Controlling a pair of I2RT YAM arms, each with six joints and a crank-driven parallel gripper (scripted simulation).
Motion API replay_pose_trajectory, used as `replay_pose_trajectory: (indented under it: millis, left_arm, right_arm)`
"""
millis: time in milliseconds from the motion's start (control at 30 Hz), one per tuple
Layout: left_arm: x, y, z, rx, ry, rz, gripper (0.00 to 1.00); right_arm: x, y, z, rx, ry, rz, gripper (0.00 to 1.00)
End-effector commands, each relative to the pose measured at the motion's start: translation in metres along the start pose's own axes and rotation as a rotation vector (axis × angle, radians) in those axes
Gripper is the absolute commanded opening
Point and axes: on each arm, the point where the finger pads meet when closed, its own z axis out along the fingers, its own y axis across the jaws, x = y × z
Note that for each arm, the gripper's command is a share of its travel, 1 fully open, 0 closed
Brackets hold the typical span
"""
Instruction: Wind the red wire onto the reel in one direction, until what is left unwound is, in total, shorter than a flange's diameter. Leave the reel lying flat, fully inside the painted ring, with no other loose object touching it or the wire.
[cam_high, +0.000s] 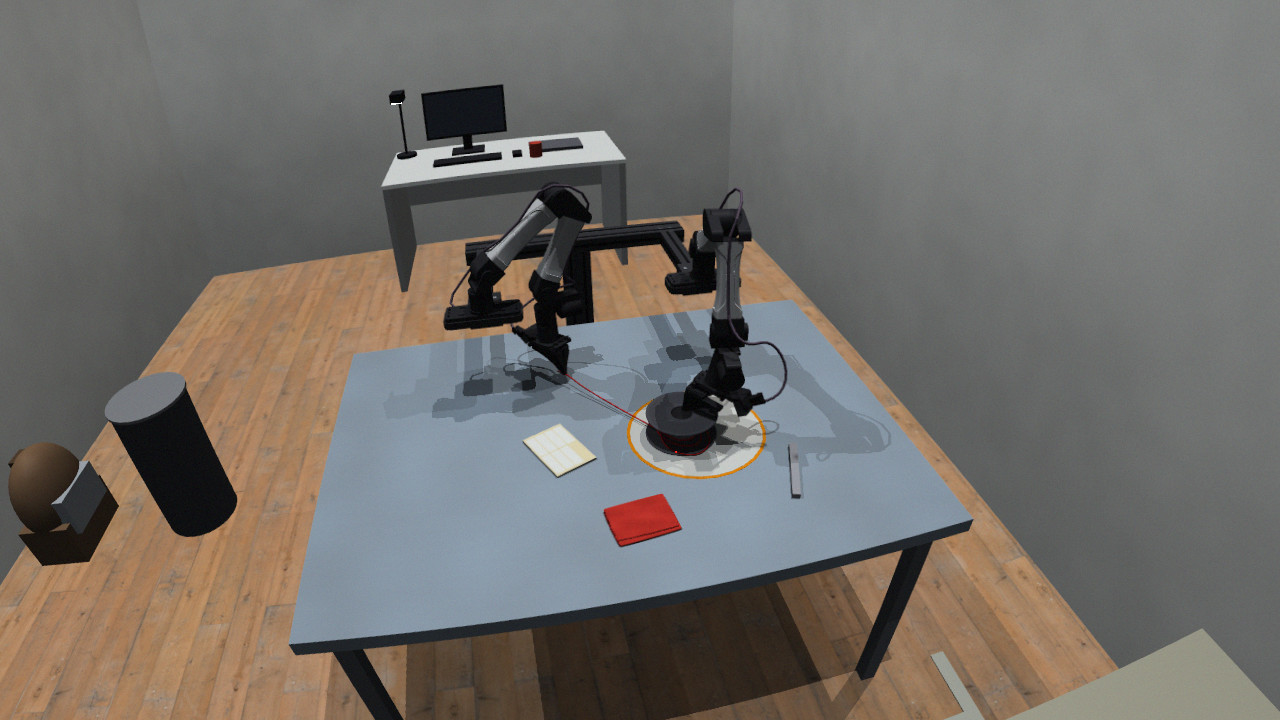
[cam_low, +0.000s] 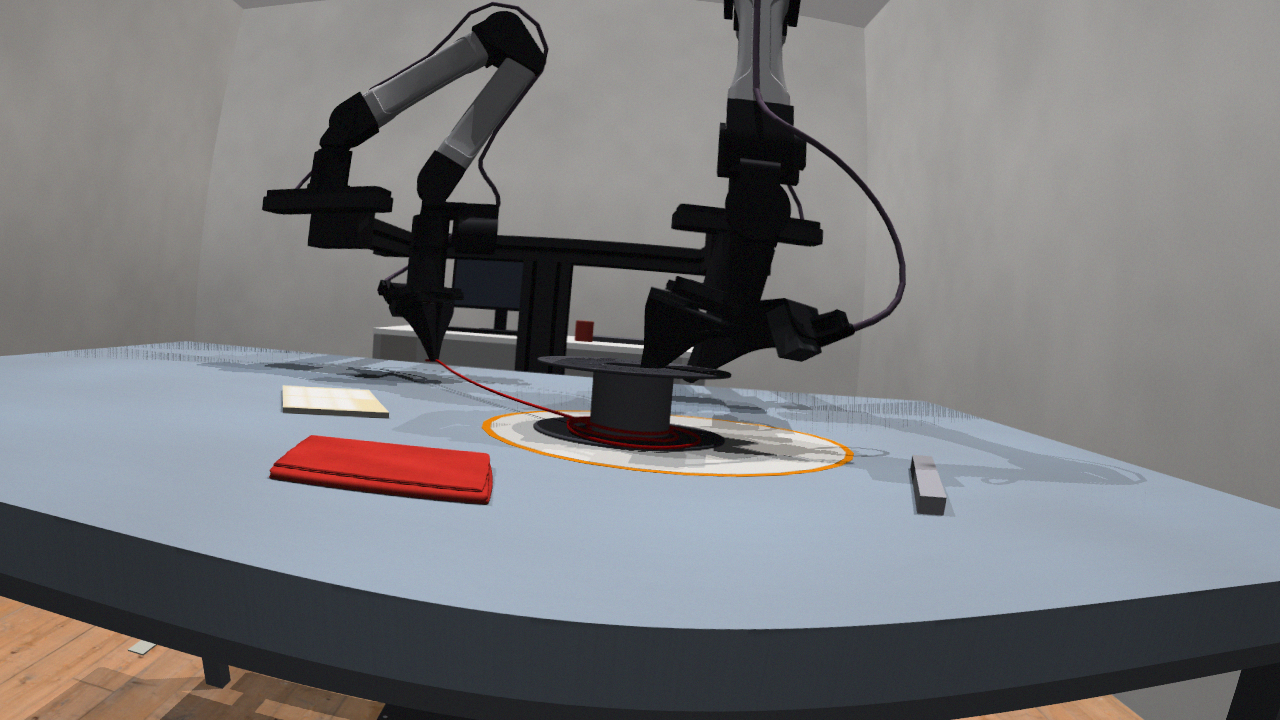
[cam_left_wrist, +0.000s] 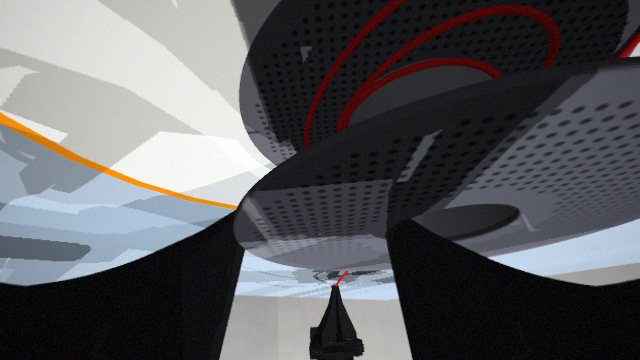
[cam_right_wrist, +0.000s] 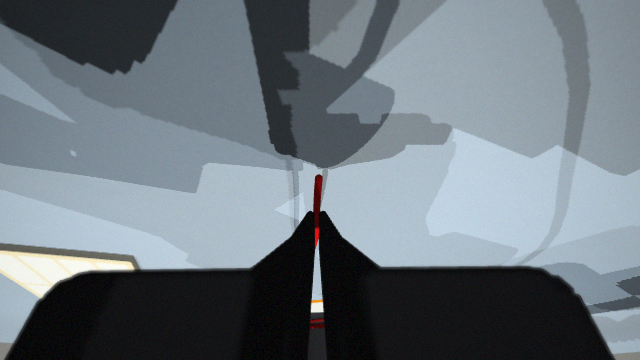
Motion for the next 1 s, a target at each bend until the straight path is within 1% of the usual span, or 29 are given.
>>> replay_pose_trajectory:
  millis: [0, 67, 100, 267, 400, 467, 567, 633, 800, 867, 900, 967]
  left_arm:
    - [-0.016, 0.011, 0.001, -0.005, -0.137, -0.327, 0.66]
    - [-0.016, 0.011, 0.001, -0.005, -0.137, -0.327, 0.66]
    - [-0.017, 0.013, 0.001, 0.001, -0.164, -0.422, 0.66]
    - [-0.017, 0.013, 0.001, -0.012, -0.238, -0.581, 0.81]
    - [-0.017, 0.013, 0.001, -0.013, -0.241, -0.587, 0.93]
    - [-0.01, 0.012, 0.003, -0.013, -0.241, -0.587, 0.93]
    - [-0.007, 0.011, -0.013, -0.013, -0.241, -0.587, 0.93]
    - [-0.007, 0.011, -0.013, -0.013, -0.241, -0.587, 0.93]
    - [0.005, 0.006, -0.051, -0.013, -0.241, -0.587, 0.93]
    - [0.008, 0.005, -0.055, -0.013, -0.241, -0.587, 0.93]
    - [0.019, 0.008, -0.052, -0.013, -0.241, -0.586, 0.93]
    - [0.018, 0.009, -0.05, -0.014, -0.241, -0.581, 0.93]
  right_arm:
    - [-0.008, -0.008, -0.005, 0.017, -0.082, 0.004, 0.0]
    - [-0.008, -0.008, -0.005, 0.017, -0.082, 0.004, 0.0]
    - [-0.008, -0.01, -0.005, 0.017, -0.082, 0.001, 0.0]
    - [-0.002, -0.01, -0.005, 0.016, -0.082, 0.026, 0.0]
    - [0.0, -0.011, -0.006, 0.016, -0.082, 0.038, 0.0]
    - [0.001, -0.012, -0.006, 0.016, -0.082, 0.037, 0.0]
    - [0.002, -0.014, -0.007, 0.016, -0.082, 0.037, 0.0]
    - [0.002, -0.014, -0.007, 0.016, -0.082, 0.037, 0.0]
    - [0.003, -0.014, -0.007, 0.016, -0.082, 0.042, 0.0]
    - [0.004, -0.015, -0.008, 0.016, -0.082, 0.043, 0.0]
    - [0.004, -0.015, -0.008, 0.016, -0.082, 0.043, 0.0]
    - [0.005, -0.016, -0.008, 0.016, -0.082, 0.044, 0.0]
